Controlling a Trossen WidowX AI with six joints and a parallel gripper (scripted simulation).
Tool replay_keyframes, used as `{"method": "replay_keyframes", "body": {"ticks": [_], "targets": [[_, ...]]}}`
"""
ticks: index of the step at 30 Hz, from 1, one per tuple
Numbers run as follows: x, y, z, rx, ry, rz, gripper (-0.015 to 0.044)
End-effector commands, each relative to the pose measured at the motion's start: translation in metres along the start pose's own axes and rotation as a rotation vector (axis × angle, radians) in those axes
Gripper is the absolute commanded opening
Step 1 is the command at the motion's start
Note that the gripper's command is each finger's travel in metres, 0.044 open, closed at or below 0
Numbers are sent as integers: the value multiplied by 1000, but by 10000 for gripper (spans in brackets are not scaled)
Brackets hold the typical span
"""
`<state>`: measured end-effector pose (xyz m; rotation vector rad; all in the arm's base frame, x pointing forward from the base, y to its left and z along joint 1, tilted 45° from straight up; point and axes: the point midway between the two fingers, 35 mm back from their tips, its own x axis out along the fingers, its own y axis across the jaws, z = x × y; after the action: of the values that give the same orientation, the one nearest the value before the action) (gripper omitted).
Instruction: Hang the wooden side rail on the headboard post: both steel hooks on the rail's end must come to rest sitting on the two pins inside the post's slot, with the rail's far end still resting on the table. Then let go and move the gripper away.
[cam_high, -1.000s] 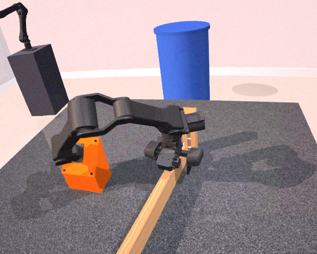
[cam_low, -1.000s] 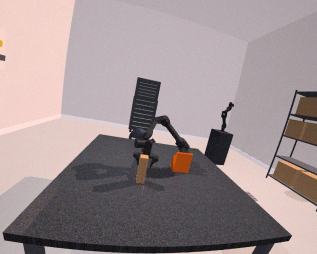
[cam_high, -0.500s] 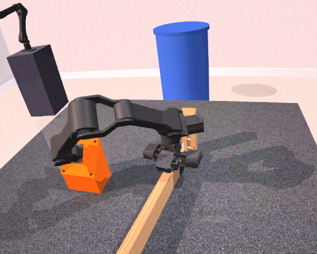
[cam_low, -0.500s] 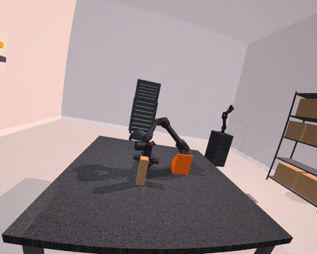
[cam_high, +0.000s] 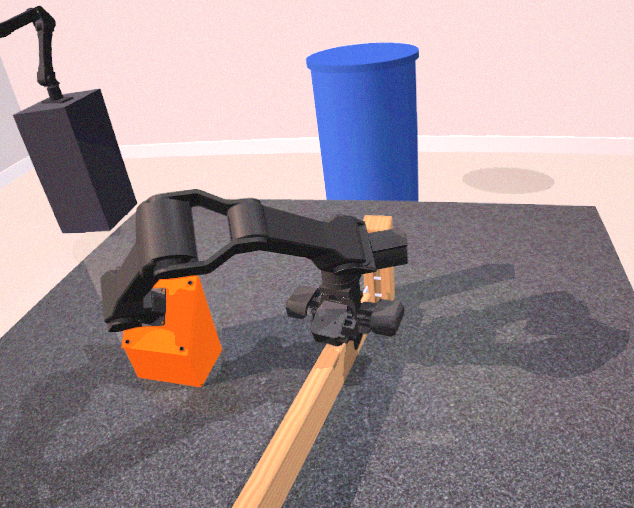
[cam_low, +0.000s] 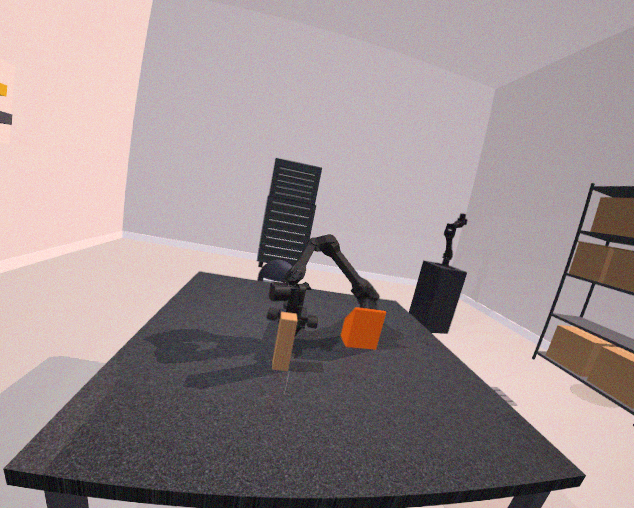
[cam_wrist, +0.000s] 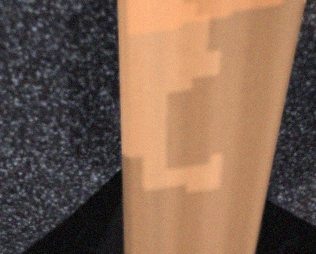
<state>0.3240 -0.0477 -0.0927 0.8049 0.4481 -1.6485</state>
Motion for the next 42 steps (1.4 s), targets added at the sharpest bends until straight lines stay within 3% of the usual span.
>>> {"method": "replay_keyframes", "body": {"ticks": [1,42], "targets": [[1,0,1,-3,-3,1,0],[0,22,-2,-195,-3,1,0]]}}
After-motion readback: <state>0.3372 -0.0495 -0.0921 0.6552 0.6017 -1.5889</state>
